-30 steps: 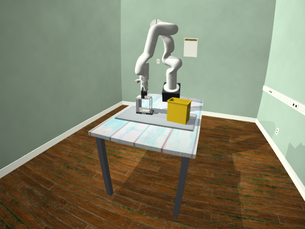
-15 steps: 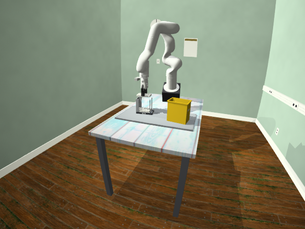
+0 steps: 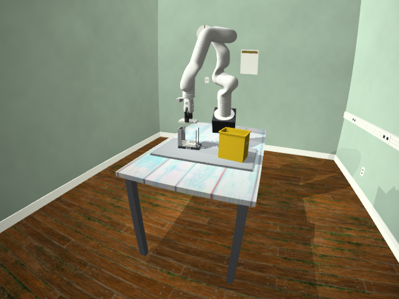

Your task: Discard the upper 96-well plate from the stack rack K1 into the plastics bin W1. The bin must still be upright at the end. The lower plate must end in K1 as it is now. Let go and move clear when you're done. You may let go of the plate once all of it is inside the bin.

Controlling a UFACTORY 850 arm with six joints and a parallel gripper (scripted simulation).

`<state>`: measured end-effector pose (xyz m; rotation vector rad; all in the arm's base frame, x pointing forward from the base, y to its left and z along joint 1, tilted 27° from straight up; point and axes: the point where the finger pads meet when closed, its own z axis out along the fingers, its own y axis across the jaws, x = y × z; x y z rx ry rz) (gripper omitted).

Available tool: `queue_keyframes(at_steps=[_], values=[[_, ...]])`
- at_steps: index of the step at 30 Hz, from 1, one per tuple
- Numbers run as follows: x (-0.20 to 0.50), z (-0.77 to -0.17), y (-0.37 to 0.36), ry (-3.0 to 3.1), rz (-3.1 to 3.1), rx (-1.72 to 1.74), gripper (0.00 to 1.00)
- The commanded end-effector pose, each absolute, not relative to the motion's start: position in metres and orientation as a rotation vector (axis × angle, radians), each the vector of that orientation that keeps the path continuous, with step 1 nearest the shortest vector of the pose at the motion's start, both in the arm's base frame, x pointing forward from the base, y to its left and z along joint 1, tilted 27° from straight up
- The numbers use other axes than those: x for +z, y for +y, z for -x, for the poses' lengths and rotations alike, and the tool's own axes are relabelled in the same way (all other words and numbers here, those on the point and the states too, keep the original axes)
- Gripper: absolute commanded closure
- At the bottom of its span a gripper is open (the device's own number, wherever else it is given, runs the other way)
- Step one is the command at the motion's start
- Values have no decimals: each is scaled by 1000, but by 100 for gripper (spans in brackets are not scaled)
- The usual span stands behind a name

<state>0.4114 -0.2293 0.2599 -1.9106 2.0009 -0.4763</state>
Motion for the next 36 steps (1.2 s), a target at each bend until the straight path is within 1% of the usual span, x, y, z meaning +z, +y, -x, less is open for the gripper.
queue_keyframes(at_steps=[1,28,36], values=[[265,-409,-230,2002,1911,-475,100],[303,-390,-229,2002,1911,-475,100],[303,-390,-229,2002,1911,-475,100]])
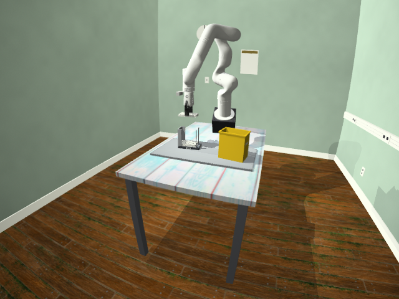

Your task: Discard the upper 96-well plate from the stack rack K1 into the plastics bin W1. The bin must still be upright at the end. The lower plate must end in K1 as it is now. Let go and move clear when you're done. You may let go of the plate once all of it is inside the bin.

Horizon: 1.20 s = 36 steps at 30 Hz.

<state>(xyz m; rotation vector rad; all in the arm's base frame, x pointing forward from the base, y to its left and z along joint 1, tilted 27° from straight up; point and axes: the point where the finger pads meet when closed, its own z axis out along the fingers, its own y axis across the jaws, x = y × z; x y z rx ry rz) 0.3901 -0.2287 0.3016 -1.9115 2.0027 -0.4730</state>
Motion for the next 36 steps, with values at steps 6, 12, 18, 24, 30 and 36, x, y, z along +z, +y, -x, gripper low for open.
queue_keyframes(at_steps=[6,12,18,24,30,36], values=[[303,-390,-229,2002,1911,-475,100],[305,-397,-210,2164,1687,-422,100],[306,-402,-198,2216,1605,-402,100],[308,-408,-179,2216,1605,-402,100],[310,-414,-163,2216,1605,-402,100],[312,-420,-148,2216,1604,-402,100]])
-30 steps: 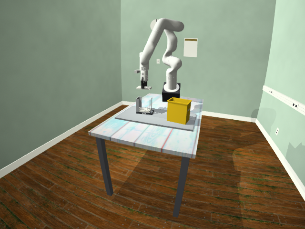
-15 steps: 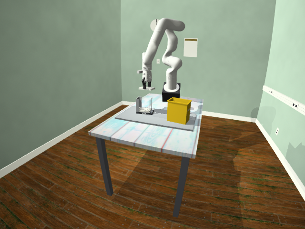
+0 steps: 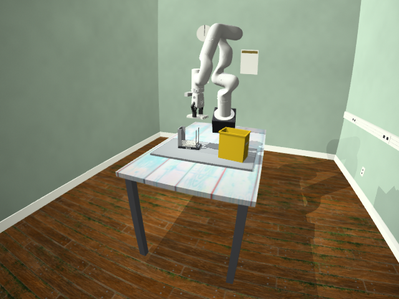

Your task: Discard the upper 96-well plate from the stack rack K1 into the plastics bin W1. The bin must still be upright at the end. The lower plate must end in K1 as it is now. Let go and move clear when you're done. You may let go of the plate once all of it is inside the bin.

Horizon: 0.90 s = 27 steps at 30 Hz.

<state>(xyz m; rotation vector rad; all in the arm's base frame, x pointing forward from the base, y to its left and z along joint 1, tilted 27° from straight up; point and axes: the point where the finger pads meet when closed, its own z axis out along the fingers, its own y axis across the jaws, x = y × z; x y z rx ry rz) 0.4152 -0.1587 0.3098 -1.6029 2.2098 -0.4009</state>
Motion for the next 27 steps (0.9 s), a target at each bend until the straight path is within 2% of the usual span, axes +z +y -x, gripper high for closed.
queue_keyframes(at_steps=[1,27], values=[[312,-421,-145,2216,1604,-402,100],[321,-448,-70,2216,1604,-402,100]])
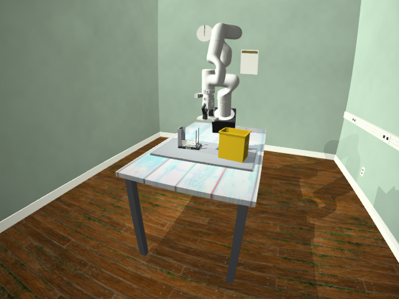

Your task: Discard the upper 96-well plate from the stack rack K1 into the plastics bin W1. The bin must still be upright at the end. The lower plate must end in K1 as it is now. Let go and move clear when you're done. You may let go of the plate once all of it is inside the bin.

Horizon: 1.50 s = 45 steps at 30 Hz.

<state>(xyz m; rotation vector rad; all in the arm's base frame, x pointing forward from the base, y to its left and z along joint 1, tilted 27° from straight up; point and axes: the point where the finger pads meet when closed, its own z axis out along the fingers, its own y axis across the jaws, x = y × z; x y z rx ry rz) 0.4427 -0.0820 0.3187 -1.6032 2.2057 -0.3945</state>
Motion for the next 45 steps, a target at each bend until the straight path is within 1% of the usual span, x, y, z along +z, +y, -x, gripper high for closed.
queue_keyframes(at_steps=[1,45], values=[[321,-448,-70,2216,1604,-402,100],[335,-492,52,2216,1604,-401,100]])
